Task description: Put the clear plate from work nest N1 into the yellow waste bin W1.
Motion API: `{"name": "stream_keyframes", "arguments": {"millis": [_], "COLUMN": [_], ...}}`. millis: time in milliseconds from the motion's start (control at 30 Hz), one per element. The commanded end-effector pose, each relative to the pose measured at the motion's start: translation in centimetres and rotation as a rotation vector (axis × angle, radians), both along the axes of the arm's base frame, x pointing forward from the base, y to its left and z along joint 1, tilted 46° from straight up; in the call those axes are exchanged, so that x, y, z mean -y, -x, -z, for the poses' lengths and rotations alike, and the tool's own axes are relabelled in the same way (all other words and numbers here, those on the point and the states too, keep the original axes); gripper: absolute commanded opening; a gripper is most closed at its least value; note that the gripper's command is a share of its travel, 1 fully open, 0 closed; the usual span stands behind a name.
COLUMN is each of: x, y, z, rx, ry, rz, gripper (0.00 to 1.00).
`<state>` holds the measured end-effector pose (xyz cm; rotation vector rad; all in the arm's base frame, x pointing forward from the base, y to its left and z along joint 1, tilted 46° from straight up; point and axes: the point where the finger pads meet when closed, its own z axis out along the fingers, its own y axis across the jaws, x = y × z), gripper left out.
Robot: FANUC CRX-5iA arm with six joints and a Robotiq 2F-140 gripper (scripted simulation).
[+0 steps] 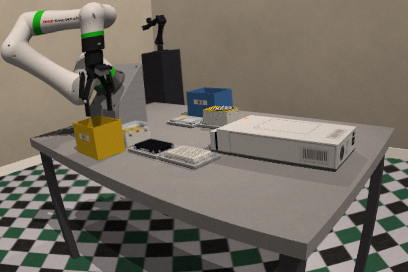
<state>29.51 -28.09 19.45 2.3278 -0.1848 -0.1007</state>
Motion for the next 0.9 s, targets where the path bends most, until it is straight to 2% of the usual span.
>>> {"name": "stream_keyframes", "arguments": {"millis": [0, 867], "x": [-1.1, -8.2], "y": [-0.8, -5.5], "z": [0.7, 5.2], "rx": [0.001, 0.001], "ry": [0.001, 0.0], "rz": [-0.001, -0.001], "gripper": [0.7, 0.7]}}
